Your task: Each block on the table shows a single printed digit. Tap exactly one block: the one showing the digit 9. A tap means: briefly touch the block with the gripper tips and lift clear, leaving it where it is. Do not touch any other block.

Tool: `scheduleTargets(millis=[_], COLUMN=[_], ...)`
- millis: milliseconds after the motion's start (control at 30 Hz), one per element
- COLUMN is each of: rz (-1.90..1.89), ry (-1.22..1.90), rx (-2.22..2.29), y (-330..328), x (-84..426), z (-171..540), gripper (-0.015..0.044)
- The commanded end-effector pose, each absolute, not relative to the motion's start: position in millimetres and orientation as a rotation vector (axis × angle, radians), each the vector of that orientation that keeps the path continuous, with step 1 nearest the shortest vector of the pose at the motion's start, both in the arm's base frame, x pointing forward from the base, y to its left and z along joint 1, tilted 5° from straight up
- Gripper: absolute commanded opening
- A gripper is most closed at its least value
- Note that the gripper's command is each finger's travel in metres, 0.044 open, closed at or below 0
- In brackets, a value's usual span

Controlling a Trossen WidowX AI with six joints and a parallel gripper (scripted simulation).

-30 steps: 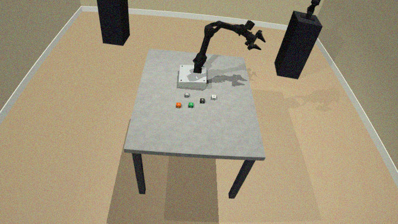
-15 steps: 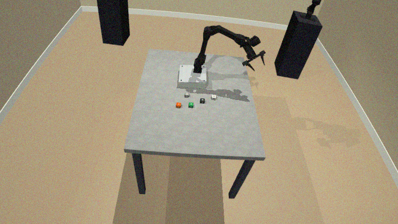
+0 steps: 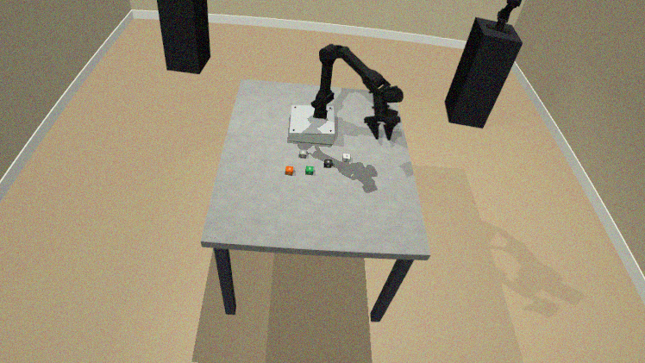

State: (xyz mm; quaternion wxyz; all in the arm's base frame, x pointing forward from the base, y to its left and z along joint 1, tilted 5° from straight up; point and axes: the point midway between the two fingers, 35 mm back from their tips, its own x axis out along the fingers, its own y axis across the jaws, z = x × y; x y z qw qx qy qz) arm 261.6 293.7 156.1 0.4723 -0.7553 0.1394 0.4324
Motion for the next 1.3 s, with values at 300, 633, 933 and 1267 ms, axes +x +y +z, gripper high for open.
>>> scheduleTargets(millis=[300,633,933,1267], rz=[0.607,0.067,0.019,0.019], ry=[1.14,1.514,1.533,1.533], rx=[-1.03,-0.223,-0.153,-0.153], y=[87,-37,-44,-44], x=[300,240,233,233], z=[124,109,108,108], gripper=[0.04,0.04,0.04,0.04])
